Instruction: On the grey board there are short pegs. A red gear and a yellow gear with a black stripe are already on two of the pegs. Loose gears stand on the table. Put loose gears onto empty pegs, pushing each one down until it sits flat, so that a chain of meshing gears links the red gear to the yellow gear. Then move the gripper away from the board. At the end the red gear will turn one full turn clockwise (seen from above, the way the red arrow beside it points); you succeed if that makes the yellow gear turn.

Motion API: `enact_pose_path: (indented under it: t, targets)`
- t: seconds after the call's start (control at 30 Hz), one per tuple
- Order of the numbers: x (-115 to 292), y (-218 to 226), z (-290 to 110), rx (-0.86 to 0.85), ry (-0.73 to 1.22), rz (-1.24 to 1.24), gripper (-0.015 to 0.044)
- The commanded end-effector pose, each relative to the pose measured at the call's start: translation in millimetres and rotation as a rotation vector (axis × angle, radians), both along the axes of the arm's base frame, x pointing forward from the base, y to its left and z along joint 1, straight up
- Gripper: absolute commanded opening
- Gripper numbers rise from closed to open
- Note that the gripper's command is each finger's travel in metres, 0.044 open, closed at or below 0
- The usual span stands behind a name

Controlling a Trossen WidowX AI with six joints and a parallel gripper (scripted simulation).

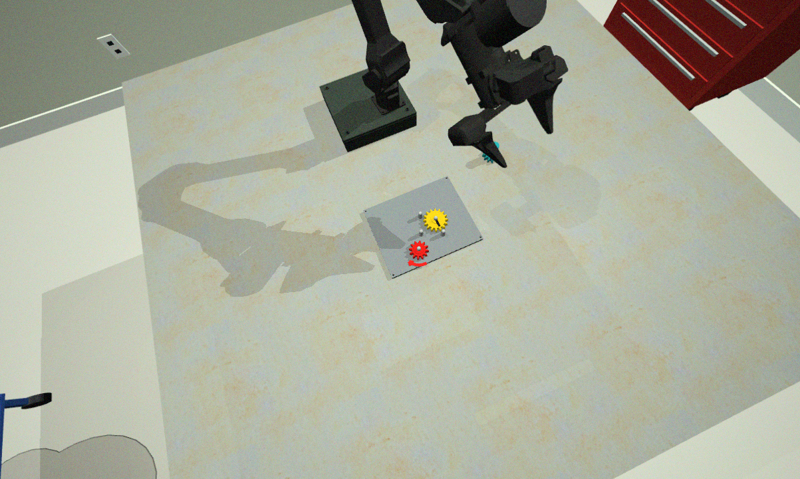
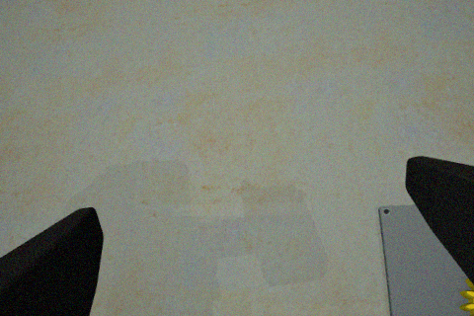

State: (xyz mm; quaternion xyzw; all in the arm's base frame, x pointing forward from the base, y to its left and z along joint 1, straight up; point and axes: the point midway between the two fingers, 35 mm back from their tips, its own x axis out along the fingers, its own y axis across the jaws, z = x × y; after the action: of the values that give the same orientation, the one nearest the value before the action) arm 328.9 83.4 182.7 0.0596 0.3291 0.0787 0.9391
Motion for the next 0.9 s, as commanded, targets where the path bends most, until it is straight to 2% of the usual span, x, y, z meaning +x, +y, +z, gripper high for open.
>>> enact_pose_path:
  t: [0.0,0.13,0.23,0.63,0.87]
  targets:
    - [-25.8,36.0,-56.1,-0.024,0.349,0.039,0.044]
    - [-66.9,57.9,-98.4,-0.119,0.669,0.043,0.044]
    - [-94.5,65.1,-115.7,-0.205,0.845,0.029,0.044]
    - [-90.2,66.3,-117.1,-0.216,0.864,0.026,0.044]
    - [-89.9,66.5,-132.2,-0.216,0.864,0.026,0.044]
